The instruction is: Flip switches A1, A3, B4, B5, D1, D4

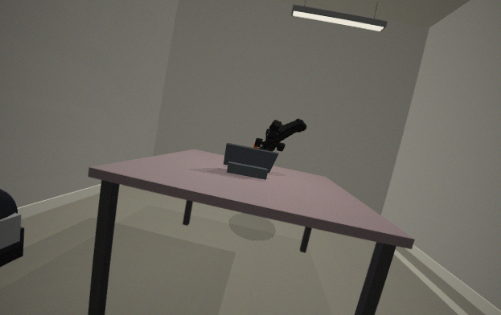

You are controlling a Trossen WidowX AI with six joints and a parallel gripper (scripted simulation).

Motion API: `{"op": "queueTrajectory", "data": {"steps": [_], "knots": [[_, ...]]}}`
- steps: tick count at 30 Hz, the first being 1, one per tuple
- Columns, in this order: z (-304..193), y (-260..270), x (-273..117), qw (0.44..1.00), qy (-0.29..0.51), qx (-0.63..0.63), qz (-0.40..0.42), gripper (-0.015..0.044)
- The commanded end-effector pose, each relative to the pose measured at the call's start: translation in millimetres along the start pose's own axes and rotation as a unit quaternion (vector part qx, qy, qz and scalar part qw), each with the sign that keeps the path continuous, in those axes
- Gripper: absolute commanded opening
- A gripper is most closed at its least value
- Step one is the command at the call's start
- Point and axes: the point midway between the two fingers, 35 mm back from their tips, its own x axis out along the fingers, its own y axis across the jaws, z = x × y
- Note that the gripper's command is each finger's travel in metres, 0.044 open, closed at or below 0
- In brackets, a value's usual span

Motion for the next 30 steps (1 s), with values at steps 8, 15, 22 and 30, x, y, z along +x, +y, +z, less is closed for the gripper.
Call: {"op": "queueTrajectory", "data": {"steps": [8, 15, 22, 30], "knots": [[-0.3, -0.8, 0.8, 1.0, 0.0, 0.003, -0.002, 0.0], [-0.3, -0.8, 1.7, 1.0, 0.0, 0.003, -0.002, 0.0], [-0.3, -0.8, 2.6, 1.0, 0.0, 0.003, -0.002, 0.0], [-0.3, -0.8, 3.7, 1.0, 0.0, 0.003, -0.002, 0.0]]}}
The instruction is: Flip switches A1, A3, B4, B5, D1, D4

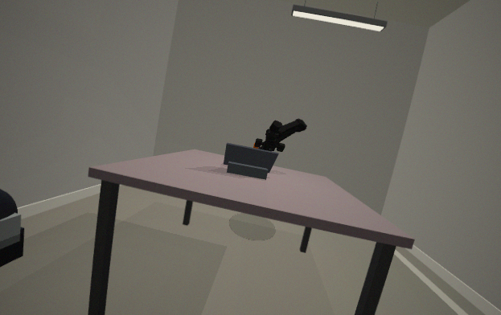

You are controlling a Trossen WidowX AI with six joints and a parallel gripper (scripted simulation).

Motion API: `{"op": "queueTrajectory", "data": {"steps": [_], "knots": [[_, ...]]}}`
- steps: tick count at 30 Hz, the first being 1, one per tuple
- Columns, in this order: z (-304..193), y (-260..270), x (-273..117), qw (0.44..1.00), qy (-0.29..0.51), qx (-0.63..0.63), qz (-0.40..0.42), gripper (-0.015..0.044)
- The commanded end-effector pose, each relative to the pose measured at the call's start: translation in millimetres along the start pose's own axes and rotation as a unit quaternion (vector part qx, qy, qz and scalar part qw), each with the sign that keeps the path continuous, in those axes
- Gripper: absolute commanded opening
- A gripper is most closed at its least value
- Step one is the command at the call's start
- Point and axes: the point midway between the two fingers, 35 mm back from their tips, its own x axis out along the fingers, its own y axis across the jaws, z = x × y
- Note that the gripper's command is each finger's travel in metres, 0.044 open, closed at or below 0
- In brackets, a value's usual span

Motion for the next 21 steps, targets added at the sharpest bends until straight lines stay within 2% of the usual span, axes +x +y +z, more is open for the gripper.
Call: {"op": "queueTrajectory", "data": {"steps": [1, 16, 21], "knots": [[0.0, -0.8, 0.7, 1.0, -0.001, 0.003, -0.002, 0.0], [-0.1, -0.8, 2.7, 1.0, -0.001, 0.003, -0.002, 0.0], [2.0, -6.1, -28.7, 1.0, 0.013, -0.001, -0.008, 0.0]]}}
